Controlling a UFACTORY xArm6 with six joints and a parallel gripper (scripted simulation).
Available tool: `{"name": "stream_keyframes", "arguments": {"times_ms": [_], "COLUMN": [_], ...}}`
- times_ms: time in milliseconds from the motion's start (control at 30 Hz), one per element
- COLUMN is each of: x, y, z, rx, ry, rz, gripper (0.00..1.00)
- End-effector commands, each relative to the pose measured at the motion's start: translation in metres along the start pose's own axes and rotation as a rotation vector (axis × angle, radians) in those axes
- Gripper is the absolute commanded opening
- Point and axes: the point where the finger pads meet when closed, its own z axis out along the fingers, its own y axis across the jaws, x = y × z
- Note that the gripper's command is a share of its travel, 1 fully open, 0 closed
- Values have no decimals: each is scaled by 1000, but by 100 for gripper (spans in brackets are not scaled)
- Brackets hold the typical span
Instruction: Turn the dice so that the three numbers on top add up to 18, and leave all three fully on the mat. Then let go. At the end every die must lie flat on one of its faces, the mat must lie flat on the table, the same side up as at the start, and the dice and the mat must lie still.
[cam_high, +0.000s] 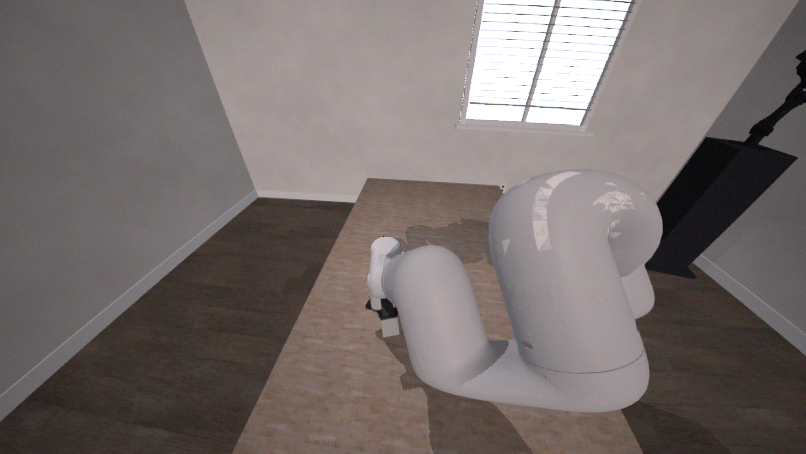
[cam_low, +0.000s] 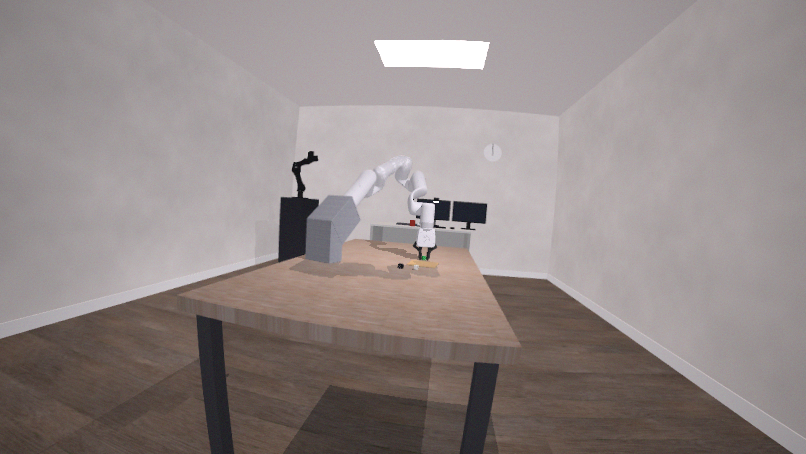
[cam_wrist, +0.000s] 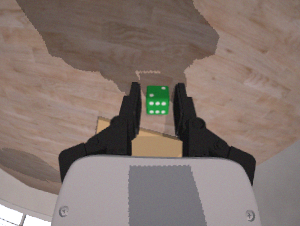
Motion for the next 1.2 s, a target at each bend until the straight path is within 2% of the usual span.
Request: {"name": "stream_keyframes", "arguments": {"times_ms": [0,533,567,1167], "x": [0,0,0,0], "y": [1,1,1,1], "z": [-1,-1,-1,-1], "rx": [-2,-2,-2,-2], "ry": [-1,-1,-1,-1], "rz": [0,0,0,0], "gripper": [36,36,15,15]}}
